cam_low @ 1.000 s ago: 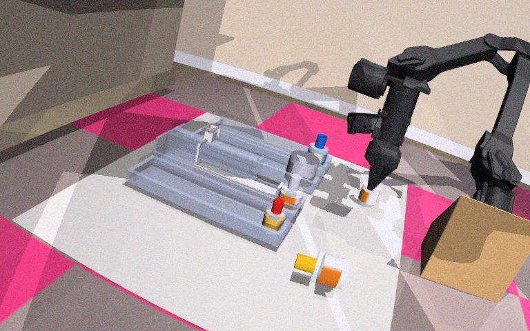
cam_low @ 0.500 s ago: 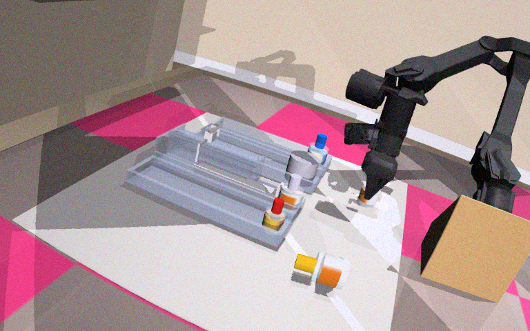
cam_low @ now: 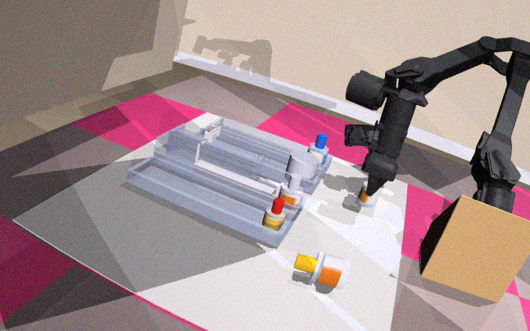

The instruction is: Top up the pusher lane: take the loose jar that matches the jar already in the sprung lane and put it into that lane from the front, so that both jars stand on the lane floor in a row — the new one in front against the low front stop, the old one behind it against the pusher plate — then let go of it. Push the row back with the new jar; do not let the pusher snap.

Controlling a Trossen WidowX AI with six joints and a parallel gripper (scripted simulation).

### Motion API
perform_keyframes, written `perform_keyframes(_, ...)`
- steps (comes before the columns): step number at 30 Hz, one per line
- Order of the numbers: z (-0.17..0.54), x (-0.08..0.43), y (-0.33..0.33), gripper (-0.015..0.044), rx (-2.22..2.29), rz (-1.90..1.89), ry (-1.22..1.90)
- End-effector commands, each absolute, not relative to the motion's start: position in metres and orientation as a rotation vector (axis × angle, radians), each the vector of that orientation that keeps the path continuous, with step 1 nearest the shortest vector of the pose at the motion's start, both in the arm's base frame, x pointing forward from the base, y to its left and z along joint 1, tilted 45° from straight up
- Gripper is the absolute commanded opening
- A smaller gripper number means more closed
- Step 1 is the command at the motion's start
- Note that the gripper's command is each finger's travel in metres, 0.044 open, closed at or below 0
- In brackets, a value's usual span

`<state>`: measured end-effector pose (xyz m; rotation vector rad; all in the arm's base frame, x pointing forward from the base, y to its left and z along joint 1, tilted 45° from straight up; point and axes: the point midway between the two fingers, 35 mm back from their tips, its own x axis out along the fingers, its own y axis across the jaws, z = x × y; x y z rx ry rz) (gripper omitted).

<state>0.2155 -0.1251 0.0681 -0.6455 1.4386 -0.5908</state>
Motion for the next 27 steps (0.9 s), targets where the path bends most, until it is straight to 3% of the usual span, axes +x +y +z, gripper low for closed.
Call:
perform_keyframes(1, 0.067, 0.214, -0.125, 0.0105, -0.648, -0.585, 1.444)
perform_keyframes(5, 0.075, 0.217, -0.116, 0.0, -0.643, -0.579, 1.445)
perform_keyframes(27, 0.143, 0.209, -0.054, 0.0, -0.646, -0.581, 1.446)
